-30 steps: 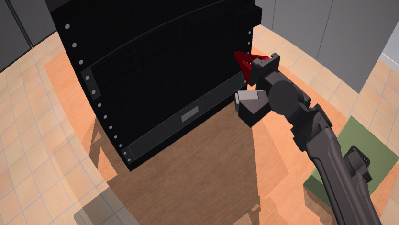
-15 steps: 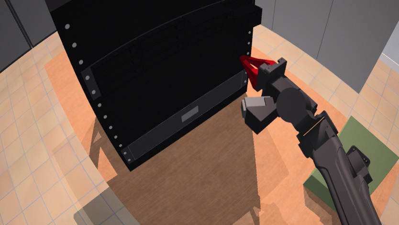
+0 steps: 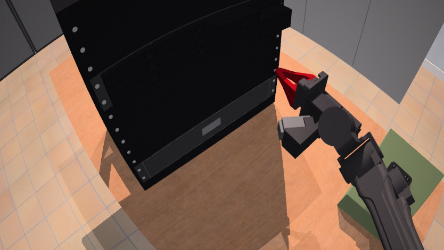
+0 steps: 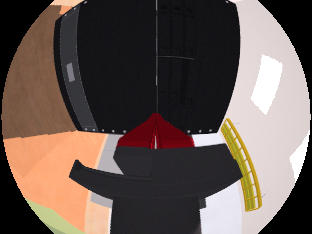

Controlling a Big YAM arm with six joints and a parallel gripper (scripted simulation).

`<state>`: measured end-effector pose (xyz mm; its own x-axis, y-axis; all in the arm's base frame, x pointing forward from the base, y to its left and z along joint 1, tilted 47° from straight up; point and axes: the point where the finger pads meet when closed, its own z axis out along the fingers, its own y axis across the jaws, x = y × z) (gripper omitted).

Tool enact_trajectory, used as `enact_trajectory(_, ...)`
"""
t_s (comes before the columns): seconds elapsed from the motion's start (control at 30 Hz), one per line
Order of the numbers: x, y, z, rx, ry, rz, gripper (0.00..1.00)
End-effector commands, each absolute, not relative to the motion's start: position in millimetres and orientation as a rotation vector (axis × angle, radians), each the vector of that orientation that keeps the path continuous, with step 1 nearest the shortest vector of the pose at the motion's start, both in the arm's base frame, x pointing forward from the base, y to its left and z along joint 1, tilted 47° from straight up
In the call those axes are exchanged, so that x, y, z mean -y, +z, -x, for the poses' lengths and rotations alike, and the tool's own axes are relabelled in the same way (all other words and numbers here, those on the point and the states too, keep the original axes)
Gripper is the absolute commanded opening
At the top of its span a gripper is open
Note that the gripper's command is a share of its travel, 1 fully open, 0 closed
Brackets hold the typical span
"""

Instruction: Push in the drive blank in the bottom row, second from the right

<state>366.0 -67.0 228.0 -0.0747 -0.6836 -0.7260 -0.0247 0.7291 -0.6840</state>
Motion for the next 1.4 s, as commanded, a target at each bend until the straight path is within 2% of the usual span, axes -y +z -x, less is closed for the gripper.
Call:
enact_trajectory(0.0,70,233,-353,-1.567,-0.618,0.592,0.00)
enact_trajectory(0.3,69,239,-325,-1.566,-0.619,0.593,0.00)
enact_trajectory(0.33,70,257,-324,-1.539,-0.632,0.589,0.00)
enact_trajectory(0.5,67,244,-300,-1.565,-0.619,0.593,0.00)
enact_trajectory(0.8,64,282,-262,-1.519,-0.649,0.595,0.00)
enact_trajectory(1.37,65,277,-234,-1.542,-0.621,0.620,0.00)
